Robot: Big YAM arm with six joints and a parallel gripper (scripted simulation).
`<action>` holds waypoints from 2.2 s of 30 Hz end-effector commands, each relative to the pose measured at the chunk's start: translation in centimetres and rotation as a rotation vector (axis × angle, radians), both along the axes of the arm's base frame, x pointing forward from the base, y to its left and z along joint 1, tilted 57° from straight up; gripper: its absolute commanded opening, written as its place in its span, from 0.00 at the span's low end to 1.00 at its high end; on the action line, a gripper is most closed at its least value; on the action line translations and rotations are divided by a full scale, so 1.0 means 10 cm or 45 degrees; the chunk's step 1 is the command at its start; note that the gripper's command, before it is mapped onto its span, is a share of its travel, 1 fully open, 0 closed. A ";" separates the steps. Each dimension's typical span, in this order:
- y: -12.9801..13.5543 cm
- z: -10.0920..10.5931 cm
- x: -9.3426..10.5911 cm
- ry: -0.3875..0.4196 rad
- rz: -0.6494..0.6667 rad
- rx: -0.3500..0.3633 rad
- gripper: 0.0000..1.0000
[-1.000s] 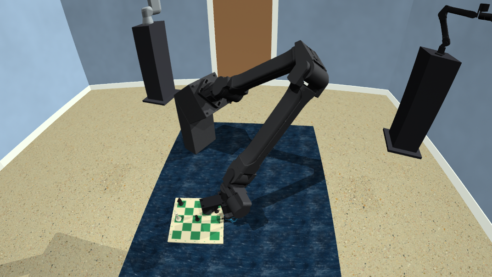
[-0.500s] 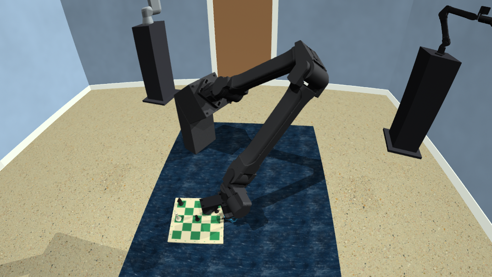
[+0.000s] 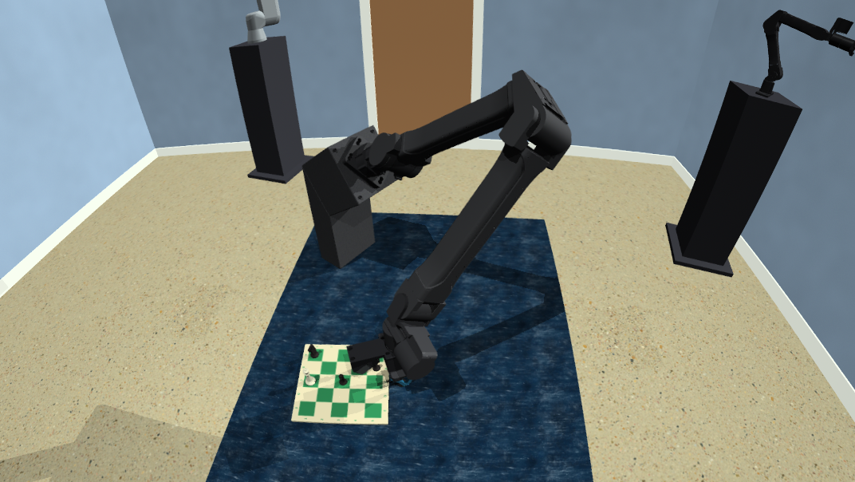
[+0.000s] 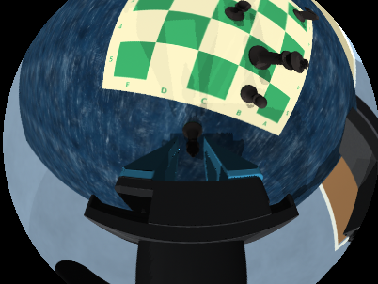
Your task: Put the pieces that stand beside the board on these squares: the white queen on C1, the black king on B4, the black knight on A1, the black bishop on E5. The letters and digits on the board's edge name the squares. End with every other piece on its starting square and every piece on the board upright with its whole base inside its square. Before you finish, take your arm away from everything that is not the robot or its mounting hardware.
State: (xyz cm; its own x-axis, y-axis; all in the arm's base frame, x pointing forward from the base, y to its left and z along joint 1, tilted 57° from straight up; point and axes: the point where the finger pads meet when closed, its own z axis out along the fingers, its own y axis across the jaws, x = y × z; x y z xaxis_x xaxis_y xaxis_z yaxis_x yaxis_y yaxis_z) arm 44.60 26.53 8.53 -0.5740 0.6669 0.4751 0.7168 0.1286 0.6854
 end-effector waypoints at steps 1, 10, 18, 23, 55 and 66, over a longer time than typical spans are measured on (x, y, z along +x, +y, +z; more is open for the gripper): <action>0.01 0.00 0.03 0.009 -0.015 0.008 0.00; 0.01 0.00 0.03 0.009 -0.015 0.008 0.00; 0.01 0.00 0.03 0.009 -0.015 0.008 0.00; 0.01 0.00 0.03 0.009 -0.015 0.008 0.00; -0.80 0.59 -0.37 -0.016 -0.024 0.001 0.00; -0.72 0.53 -0.39 0.000 0.004 -0.006 0.00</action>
State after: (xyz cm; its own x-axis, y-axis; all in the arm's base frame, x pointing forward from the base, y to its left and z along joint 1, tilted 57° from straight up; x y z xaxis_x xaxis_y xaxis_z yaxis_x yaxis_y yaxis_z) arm 40.78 19.22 14.18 -0.5623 0.6693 0.4857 0.7241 0.1149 0.6800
